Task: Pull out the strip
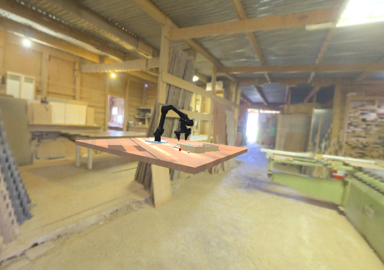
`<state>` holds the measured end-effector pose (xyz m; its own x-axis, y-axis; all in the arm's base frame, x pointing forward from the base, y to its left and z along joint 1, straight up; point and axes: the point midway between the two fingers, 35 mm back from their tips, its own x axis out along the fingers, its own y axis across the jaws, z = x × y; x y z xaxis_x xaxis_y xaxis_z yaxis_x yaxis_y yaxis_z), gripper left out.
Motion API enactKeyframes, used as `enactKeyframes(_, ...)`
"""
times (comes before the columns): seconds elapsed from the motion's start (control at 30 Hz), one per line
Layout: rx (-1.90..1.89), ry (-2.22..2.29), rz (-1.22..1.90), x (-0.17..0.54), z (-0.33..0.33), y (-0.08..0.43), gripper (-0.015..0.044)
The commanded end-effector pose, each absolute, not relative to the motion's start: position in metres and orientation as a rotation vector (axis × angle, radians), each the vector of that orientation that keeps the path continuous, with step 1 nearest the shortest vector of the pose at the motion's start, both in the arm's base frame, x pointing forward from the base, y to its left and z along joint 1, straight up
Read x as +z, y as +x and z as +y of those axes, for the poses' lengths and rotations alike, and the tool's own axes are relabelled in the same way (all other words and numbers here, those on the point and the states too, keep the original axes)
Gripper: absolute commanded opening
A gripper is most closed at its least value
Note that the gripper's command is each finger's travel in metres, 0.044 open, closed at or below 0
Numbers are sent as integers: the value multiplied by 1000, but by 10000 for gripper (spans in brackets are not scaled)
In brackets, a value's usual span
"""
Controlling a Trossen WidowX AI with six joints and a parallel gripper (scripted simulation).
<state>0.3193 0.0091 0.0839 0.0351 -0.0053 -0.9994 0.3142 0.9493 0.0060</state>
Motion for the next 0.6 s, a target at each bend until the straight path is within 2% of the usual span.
enactKeyframes(0.0,-244,250,1523,86,4,334,440)
enactKeyframes(0.57,-245,249,1518,95,-17,395,440)
